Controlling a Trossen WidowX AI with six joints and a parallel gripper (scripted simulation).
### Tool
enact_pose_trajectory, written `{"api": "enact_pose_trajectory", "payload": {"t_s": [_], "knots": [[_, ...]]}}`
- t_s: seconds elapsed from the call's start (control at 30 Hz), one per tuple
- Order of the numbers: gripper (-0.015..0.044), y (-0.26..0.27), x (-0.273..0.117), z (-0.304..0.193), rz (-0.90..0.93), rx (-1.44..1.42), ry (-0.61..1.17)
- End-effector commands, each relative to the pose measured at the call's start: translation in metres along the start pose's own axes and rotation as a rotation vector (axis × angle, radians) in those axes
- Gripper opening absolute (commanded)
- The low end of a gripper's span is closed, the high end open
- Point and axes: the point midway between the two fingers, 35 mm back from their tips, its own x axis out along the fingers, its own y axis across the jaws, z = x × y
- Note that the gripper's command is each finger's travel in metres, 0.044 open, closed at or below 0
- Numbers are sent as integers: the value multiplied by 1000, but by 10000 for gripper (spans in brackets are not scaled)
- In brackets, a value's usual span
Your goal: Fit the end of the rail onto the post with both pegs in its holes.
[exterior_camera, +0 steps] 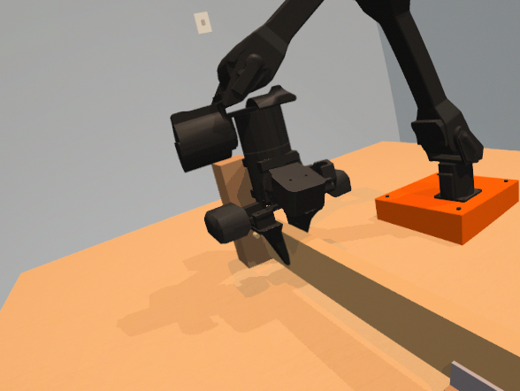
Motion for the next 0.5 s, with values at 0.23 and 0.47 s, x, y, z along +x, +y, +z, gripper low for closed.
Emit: {"api": "enact_pose_trajectory", "payload": {"t_s": [0.23,0.47], "knots": [[0,-2,-1,1,-8,1,-5],[0,-1,1,1,-7,1,-5]]}}
